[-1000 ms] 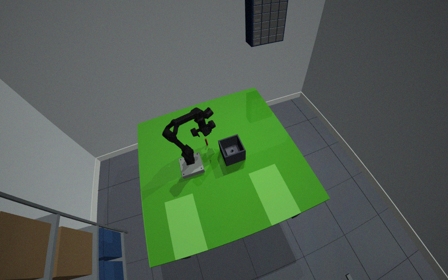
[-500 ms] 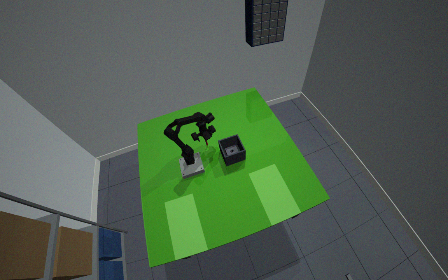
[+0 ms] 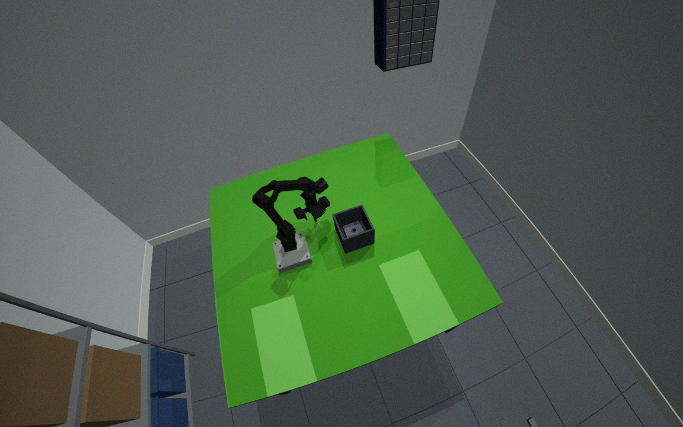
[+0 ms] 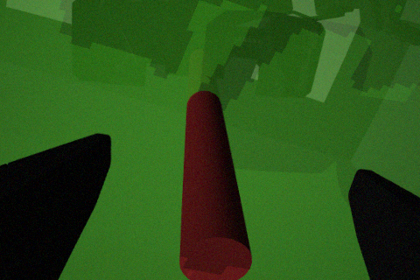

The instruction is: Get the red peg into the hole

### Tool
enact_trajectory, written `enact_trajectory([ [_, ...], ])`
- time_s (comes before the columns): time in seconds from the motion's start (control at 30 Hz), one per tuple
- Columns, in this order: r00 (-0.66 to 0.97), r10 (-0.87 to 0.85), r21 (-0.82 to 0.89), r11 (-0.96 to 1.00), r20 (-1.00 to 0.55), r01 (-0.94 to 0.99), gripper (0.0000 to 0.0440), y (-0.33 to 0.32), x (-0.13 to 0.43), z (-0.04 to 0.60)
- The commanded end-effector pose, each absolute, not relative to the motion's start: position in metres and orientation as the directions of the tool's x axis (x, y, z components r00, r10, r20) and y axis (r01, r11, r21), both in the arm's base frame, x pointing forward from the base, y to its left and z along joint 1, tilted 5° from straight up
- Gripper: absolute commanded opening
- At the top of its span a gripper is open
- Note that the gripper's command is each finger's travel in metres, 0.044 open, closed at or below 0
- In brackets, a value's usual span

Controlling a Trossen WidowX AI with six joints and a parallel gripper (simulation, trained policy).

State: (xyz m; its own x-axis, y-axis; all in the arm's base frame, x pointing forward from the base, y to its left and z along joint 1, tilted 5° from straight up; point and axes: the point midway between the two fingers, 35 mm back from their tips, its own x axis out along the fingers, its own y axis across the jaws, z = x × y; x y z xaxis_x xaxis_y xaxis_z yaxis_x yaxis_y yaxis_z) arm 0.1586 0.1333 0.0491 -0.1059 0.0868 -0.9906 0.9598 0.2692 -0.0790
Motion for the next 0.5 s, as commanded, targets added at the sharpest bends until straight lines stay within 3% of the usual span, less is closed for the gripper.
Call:
enact_trajectory([
  [0.0,-0.095,0.085,-0.069,0.267,-0.992,0.961,0.0296,0.135,0.162,0.044],
  [0.37,-0.066,0.101,-0.032,0.309,-0.993,0.951,0.0015,0.143,0.175,0.039],
  [0.47,-0.048,0.124,-0.007,0.307,-0.991,0.952,0.0,0.147,0.18,0.046],
])
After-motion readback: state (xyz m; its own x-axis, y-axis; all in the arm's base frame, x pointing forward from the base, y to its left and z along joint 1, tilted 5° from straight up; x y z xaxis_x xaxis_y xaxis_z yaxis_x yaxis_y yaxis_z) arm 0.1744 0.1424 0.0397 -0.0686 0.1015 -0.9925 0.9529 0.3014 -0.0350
